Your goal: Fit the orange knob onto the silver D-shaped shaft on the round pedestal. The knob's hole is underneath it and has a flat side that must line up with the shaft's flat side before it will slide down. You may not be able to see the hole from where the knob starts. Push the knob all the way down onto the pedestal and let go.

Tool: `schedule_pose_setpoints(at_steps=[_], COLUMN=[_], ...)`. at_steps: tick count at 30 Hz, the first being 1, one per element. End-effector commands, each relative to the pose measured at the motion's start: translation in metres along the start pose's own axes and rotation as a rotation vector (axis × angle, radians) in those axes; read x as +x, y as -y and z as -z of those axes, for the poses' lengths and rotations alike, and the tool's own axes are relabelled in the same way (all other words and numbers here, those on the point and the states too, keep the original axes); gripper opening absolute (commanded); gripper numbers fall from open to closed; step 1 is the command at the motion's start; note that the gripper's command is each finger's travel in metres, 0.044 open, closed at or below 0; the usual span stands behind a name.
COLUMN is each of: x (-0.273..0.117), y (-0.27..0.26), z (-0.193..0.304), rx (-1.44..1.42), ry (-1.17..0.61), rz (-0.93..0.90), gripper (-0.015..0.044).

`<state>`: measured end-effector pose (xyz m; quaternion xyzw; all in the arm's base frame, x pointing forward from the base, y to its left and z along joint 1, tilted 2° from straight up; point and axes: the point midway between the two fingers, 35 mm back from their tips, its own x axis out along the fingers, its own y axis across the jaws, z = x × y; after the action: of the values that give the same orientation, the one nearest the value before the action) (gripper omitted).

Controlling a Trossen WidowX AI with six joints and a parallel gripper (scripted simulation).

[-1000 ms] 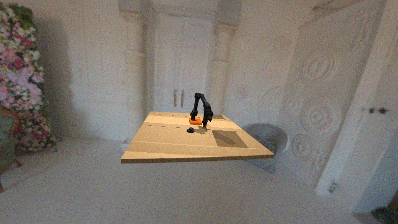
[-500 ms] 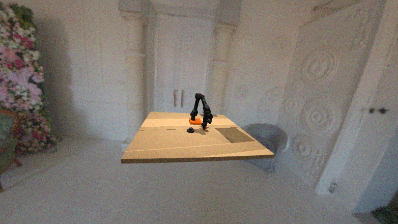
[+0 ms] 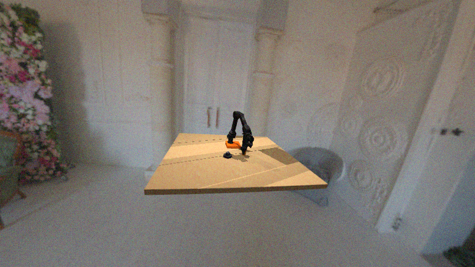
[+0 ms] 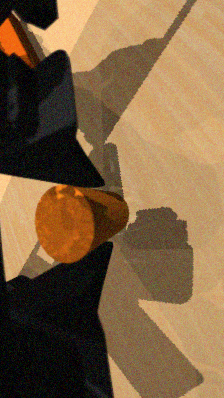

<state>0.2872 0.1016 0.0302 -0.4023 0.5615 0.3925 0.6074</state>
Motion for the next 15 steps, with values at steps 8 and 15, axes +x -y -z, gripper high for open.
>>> schedule_pose_setpoints(at_steps=[8, 15], x=[-0.041, -0.081], y=[0.003, 0.000], z=[-0.002, 0.000], rx=[0.005, -0.004], ry=[0.003, 0.005], rz=[0.007, 0.001], gripper=[0.0345, 0.0440])
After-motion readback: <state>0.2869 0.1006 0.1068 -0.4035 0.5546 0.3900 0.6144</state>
